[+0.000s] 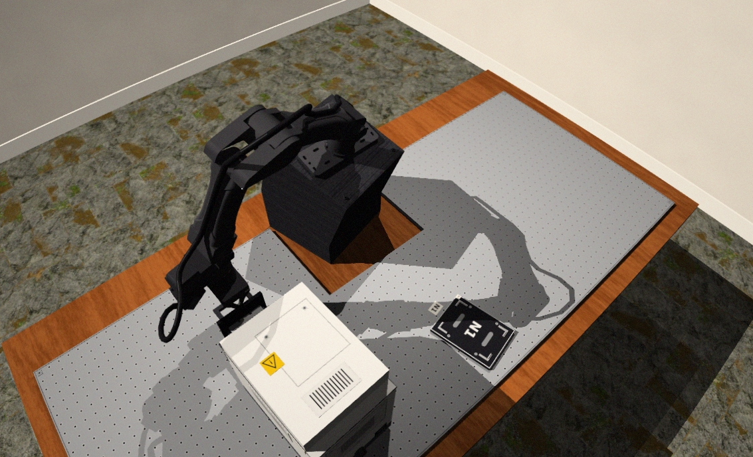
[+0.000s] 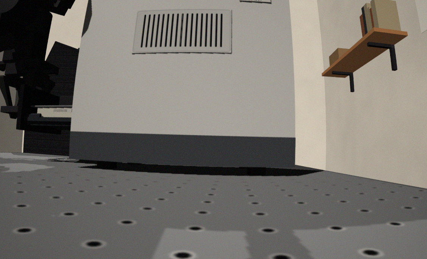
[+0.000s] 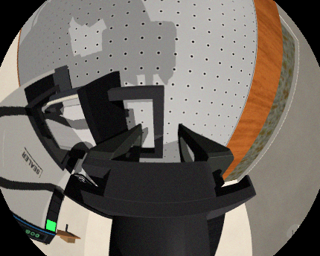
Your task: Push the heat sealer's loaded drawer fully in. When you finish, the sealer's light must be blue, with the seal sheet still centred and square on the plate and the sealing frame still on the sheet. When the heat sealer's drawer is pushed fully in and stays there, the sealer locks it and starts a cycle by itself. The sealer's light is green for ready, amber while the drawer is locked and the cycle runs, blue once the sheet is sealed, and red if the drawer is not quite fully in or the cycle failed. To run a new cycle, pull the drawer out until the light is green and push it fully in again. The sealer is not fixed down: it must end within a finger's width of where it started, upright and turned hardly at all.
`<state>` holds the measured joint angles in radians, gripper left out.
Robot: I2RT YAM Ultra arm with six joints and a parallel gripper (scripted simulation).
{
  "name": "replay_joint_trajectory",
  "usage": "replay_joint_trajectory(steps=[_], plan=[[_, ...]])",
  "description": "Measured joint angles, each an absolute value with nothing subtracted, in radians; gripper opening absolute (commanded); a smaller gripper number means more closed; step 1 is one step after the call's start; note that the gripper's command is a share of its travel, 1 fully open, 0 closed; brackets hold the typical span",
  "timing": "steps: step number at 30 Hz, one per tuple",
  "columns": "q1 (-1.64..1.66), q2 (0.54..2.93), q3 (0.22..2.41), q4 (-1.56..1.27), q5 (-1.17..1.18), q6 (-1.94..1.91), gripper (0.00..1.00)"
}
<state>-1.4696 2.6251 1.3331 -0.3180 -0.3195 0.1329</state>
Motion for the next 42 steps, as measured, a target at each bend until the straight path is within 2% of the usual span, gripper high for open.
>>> replay_joint_trajectory(steps=[14,15,42], plan=[[-1.47,2.625,1.333,-0.318,-0.319,0.133,0.45],[-1.47,2.625,1.333,-0.318,-0.319,0.133,0.27],[-1.469,2.626,1.333,-0.317,-0.325,0.133,0.06]])
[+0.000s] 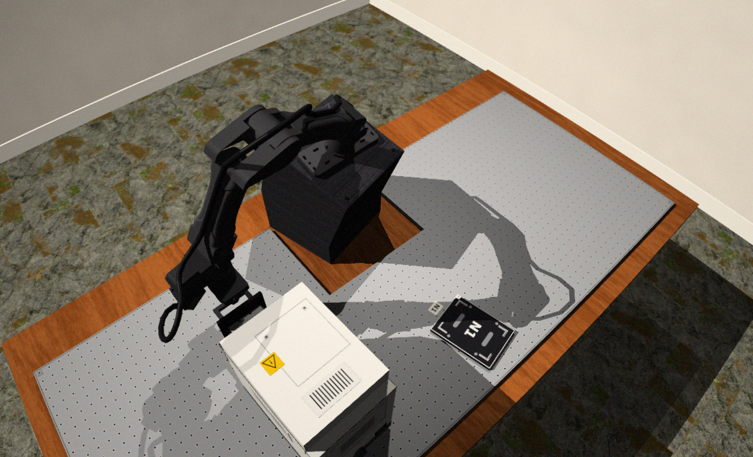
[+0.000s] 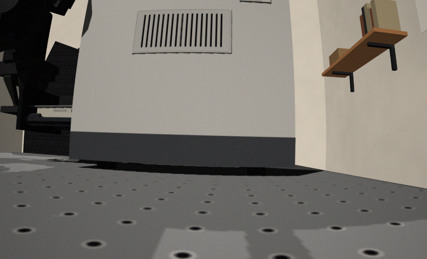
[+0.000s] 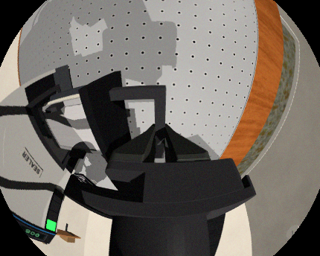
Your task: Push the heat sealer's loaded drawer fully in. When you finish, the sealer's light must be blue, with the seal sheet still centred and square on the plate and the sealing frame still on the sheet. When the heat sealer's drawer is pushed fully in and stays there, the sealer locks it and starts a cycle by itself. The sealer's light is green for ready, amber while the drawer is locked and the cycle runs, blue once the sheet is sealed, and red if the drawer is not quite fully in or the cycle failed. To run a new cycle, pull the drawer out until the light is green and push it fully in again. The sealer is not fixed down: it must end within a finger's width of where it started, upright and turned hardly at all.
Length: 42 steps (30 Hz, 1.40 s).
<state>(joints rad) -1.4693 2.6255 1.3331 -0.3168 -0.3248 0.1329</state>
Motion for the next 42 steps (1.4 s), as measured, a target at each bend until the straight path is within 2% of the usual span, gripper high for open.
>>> replay_joint_trajectory(steps=[1,2,42], plan=[[-1.469,2.626,1.333,-0.317,-0.325,0.133,0.05],[-1.469,2.626,1.333,-0.317,-0.325,0.133,0.0],[-1.469,2.626,1.333,-0.317,-0.325,0.133,0.0]])
